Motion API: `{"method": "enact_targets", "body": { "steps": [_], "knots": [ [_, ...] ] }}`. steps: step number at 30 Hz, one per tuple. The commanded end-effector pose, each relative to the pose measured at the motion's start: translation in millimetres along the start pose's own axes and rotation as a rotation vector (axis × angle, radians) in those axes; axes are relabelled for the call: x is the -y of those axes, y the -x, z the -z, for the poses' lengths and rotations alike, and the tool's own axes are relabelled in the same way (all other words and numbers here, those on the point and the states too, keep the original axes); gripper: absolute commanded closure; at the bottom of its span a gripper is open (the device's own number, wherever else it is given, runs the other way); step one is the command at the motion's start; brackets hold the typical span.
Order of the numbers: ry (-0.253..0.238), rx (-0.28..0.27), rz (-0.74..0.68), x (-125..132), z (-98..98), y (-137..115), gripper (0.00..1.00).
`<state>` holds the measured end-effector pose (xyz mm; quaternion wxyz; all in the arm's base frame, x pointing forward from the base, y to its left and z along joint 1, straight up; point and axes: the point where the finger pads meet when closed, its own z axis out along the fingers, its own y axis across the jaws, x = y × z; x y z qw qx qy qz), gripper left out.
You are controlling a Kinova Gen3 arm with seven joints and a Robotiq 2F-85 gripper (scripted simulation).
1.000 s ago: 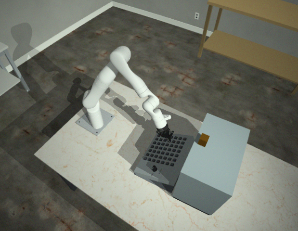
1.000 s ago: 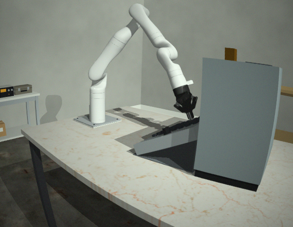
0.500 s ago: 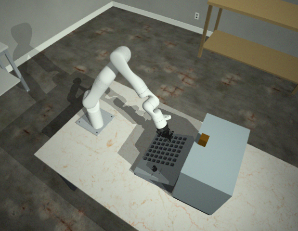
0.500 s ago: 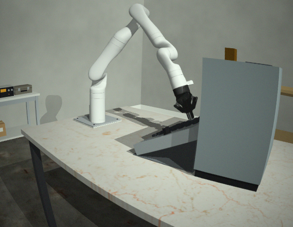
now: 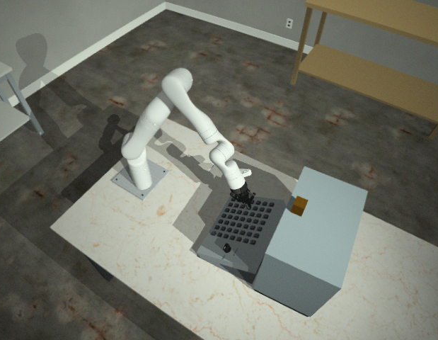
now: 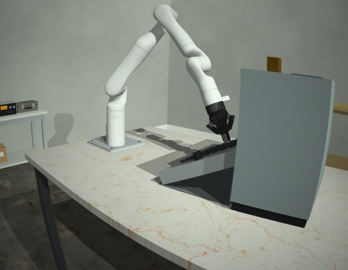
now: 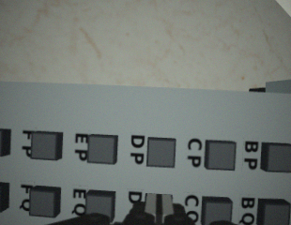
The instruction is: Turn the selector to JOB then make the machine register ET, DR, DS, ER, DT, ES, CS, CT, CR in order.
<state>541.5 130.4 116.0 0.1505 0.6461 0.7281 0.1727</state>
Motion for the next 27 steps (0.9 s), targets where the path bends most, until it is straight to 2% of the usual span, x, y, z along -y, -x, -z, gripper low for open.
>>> {"method": "enact_targets", "body": {
  "steps": [1, 16, 27],
  "knots": [
    [0.003, 0.001, 0.005, -1.2, -1.9, -0.1, 0.90],
    [-0.003, -0.001, 0.004, 0.9, -0.6, -0.5, 0.90],
    [-0.004, -0.003, 0.003, 1.7, 15.9, -0.6, 0.90]
  ]
}}
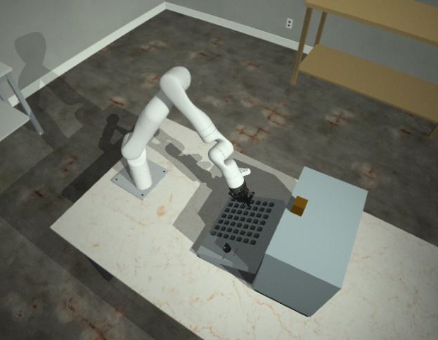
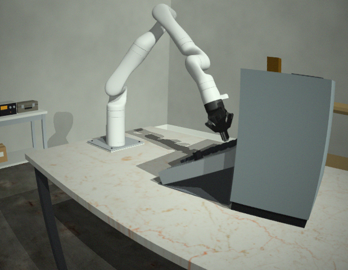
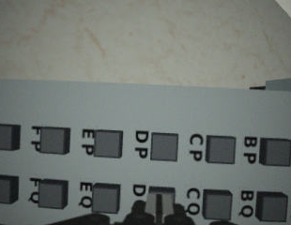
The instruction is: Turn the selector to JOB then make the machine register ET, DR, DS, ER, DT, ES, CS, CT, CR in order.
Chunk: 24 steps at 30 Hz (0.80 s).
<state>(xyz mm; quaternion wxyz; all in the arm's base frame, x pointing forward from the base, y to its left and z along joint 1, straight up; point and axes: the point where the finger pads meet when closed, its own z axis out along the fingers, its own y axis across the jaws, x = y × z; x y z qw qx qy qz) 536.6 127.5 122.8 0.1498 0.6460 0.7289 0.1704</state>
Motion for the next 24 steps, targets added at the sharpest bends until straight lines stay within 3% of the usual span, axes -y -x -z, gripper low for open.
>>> {"method": "enact_targets", "body": {
  "steps": [1, 24],
  "knots": [
    [0.001, -0.005, 0.001, 0.1, 9.2, -2.9, 0.90],
    [0.002, -0.004, -0.002, -0.7, 25.6, -3.0, 0.90]
  ]
}}
